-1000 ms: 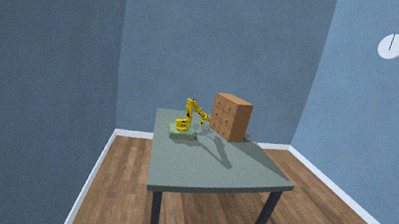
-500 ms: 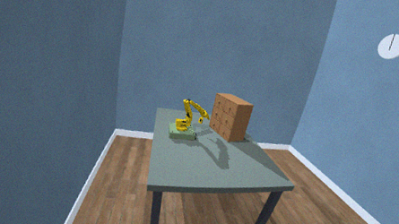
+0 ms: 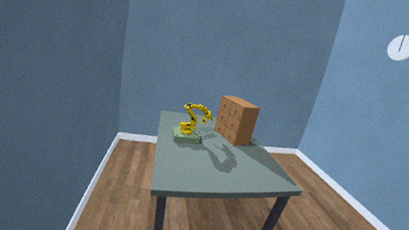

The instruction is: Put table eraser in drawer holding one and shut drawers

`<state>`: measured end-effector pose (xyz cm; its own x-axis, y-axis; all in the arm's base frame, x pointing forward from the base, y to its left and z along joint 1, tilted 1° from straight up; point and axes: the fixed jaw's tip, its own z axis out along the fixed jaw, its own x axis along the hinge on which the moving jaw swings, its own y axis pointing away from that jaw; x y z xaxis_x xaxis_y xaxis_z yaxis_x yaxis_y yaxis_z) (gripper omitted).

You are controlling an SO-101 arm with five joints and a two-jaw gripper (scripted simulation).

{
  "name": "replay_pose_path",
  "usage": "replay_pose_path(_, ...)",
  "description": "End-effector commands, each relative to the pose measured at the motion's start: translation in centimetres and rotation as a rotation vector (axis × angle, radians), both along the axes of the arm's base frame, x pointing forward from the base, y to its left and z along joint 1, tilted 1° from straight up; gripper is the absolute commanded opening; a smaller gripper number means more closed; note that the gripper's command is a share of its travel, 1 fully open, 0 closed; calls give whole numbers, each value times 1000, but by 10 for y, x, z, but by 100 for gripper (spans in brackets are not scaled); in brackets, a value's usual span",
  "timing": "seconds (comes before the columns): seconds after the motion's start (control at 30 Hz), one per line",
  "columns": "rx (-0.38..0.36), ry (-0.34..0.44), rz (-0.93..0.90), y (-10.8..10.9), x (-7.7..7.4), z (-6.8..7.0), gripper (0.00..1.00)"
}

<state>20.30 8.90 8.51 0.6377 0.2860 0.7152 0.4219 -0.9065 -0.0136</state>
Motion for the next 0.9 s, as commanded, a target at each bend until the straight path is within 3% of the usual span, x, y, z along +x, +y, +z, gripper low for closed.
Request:
replay_pose_path(0.0, 5, 11, 2, -2, -10, 10, 21)
replay_pose_path(0.53, -28, 85, 2, -20, -47, 20, 21)
replay_pose_path(0.87, -29, 87, 2, -21, -48, 20, 21)
